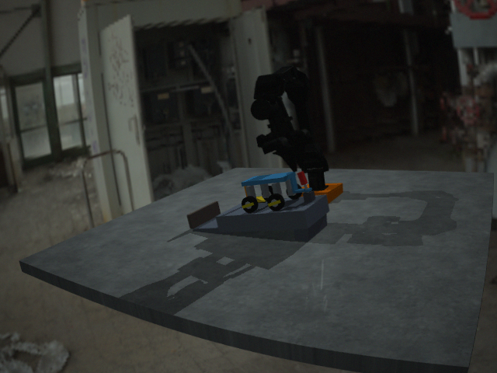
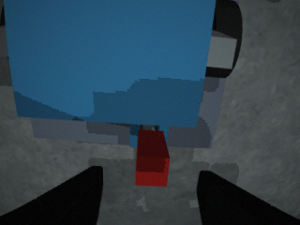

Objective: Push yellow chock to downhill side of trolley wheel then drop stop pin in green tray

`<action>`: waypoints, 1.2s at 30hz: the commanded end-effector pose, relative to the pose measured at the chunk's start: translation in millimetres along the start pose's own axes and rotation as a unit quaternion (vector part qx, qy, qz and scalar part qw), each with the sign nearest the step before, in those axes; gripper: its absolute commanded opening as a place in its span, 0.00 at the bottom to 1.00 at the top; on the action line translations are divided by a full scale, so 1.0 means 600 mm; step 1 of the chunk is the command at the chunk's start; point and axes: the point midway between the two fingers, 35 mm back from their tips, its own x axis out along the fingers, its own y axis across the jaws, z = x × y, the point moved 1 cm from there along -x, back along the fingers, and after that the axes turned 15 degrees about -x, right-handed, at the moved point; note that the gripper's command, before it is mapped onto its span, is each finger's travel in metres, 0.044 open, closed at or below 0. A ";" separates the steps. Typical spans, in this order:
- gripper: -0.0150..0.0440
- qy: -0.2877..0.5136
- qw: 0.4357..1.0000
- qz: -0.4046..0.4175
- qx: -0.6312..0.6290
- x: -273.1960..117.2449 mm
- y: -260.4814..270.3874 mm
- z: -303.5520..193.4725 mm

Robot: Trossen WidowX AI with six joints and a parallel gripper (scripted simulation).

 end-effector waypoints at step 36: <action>0.58 0.003 1.000 0.000 0.003 0.080 -0.001 -0.002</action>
